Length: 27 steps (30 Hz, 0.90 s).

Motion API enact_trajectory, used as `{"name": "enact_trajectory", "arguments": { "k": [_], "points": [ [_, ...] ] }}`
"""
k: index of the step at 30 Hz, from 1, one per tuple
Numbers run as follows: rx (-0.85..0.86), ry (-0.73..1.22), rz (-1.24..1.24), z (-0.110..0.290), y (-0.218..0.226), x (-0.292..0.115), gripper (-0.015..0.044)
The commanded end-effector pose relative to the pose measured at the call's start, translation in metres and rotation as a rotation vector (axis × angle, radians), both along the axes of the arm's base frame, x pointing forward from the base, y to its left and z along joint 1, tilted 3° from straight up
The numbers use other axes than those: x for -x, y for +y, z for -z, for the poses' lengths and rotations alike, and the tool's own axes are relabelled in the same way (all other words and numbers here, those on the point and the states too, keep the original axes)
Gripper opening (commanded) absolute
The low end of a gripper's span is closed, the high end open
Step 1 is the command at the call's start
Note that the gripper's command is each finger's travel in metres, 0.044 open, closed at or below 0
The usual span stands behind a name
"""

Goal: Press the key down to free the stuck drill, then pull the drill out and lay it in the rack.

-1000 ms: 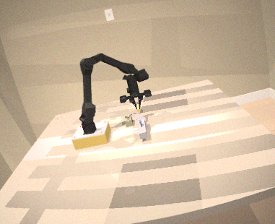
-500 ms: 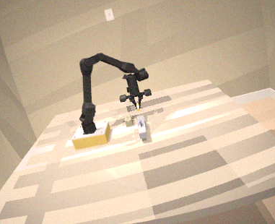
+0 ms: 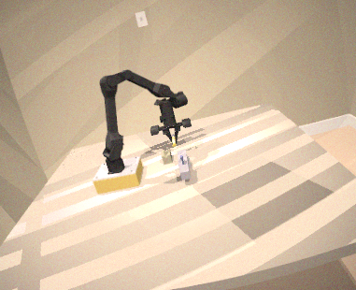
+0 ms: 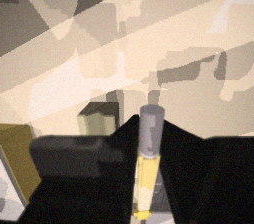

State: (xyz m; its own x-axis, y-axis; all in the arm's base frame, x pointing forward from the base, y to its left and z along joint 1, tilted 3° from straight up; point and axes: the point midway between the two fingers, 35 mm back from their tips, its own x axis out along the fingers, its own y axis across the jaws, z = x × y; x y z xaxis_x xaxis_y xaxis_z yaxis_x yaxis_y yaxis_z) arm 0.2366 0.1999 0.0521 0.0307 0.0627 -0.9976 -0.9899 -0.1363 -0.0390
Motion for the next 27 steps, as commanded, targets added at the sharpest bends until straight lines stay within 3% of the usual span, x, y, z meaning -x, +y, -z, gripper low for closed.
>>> {"name": "enact_trajectory", "arguments": {
  "k": [1,27],
  "points": [
    [-0.006,-0.012,0.004,-0.001,0.001,0.006,0.0000],
    [-0.006,-0.008,0.004,0.009,0.003,0.050,0.0000]
  ]
}}
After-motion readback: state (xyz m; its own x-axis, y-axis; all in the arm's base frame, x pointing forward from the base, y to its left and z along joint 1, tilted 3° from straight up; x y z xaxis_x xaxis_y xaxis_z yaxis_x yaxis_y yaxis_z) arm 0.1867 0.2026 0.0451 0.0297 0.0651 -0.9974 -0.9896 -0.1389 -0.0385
